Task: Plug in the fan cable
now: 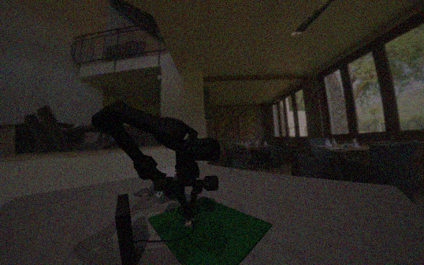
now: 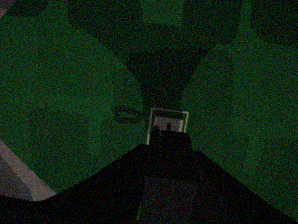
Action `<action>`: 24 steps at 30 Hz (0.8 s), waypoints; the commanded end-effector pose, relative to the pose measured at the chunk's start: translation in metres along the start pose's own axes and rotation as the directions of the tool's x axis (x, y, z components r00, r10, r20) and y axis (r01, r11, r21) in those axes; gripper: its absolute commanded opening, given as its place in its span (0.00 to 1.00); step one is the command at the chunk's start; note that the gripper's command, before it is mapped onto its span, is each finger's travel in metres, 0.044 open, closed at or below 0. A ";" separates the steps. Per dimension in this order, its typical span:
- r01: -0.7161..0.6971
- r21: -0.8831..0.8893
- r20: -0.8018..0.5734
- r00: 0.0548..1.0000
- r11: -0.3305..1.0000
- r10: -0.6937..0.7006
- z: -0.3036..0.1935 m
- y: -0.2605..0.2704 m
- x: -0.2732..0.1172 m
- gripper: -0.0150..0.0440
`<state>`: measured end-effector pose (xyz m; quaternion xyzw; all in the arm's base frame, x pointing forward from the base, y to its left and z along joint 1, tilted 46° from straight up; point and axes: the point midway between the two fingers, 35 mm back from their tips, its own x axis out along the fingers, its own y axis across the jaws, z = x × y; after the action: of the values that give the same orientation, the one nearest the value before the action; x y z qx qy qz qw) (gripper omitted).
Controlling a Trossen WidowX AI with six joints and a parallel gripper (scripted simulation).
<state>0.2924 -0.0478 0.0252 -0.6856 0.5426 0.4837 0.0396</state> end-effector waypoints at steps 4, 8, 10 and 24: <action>-0.003 -0.004 -0.002 1.000 1.000 0.003 0.000 0.001 0.002 0.25; -0.003 -0.004 -0.002 1.000 1.000 0.003 0.000 0.001 0.003 0.25; -0.003 -0.004 -0.002 1.000 1.000 0.003 0.000 0.001 0.004 0.25; -0.003 -0.004 -0.002 1.000 1.000 0.003 0.000 0.000 0.004 0.25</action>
<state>0.2919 -0.0503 0.0231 -0.6854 0.5429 0.4836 0.0396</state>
